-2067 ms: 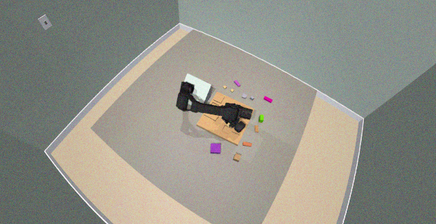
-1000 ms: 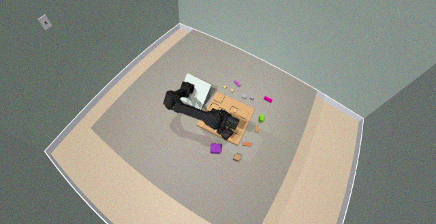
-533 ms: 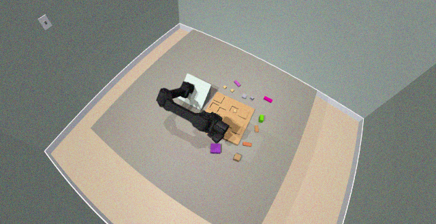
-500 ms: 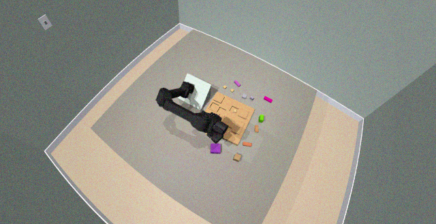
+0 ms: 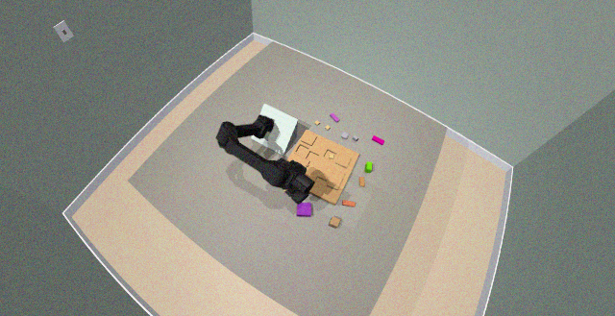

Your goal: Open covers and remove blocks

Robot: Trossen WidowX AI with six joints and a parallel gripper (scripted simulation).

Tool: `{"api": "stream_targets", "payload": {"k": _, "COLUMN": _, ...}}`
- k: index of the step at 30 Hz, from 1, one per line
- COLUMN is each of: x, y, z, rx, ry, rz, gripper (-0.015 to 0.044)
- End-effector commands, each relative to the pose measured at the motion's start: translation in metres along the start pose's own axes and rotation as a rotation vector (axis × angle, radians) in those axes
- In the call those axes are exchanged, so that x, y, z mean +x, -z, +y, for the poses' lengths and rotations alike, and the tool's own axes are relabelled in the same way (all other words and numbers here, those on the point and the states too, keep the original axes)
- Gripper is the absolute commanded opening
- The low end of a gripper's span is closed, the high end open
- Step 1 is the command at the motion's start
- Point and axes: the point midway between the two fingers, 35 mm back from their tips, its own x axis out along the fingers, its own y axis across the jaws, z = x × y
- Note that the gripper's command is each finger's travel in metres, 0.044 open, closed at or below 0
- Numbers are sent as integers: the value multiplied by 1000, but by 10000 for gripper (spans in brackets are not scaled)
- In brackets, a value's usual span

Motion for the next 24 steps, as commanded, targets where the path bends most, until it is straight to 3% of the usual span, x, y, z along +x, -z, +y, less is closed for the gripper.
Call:
{"api": "stream_targets", "payload": {"k": 1, "x": 7, "y": 0, "z": 0, "rx": -3, "ry": -4, "rz": -2, "gripper": 80}}
{"api": "stream_targets", "payload": {"k": 24, "x": 45, "y": -2, "z": -2, "rx": -1, "ry": -5, "rz": -5, "gripper": 80}}
